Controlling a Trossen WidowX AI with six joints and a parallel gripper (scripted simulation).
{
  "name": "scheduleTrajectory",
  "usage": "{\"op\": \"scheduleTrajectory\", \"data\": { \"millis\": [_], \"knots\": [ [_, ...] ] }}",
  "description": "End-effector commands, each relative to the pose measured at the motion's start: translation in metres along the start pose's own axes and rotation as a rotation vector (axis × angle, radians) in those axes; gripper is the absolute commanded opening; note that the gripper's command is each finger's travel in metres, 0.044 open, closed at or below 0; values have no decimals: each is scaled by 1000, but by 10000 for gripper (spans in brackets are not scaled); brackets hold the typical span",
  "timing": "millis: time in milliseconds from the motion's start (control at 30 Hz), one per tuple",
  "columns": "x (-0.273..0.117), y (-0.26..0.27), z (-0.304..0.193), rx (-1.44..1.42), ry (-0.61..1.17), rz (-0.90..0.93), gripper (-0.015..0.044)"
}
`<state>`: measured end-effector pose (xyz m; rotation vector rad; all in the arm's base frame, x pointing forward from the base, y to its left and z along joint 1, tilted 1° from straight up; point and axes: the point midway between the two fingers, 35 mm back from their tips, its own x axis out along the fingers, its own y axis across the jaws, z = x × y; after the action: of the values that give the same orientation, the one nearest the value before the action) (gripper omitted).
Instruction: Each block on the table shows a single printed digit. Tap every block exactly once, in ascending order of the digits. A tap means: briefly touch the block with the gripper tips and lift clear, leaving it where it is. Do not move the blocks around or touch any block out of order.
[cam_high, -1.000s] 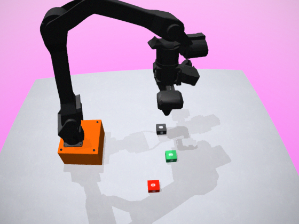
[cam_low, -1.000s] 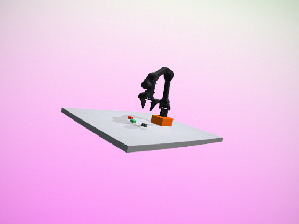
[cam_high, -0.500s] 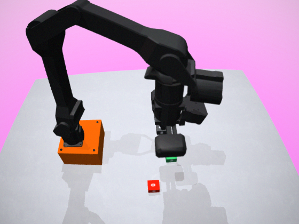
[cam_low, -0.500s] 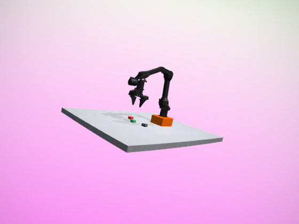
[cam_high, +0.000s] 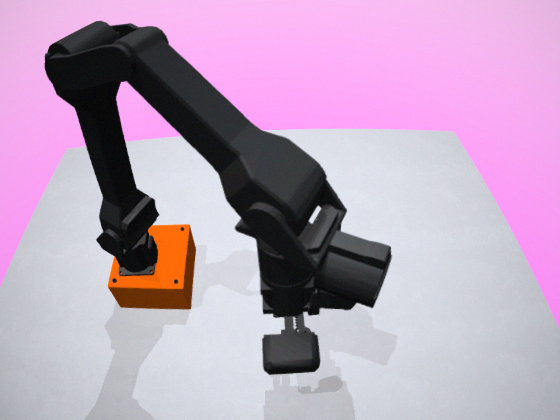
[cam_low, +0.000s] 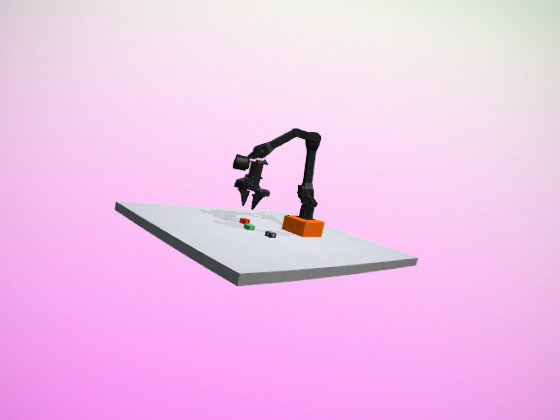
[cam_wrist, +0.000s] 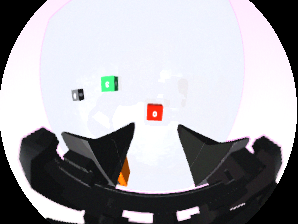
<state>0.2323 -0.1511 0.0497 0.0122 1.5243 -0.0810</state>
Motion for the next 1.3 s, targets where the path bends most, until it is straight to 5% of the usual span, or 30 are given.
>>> {"op": "scheduleTrajectory", "data": {
  "millis": [0,200,1267],
  "knots": [
    [26,3,-6,-4,15,11,164],
    [26,3,-6,-4,15,11,20],
    [56,3,-7,-4,15,11,20]
  ]
}}
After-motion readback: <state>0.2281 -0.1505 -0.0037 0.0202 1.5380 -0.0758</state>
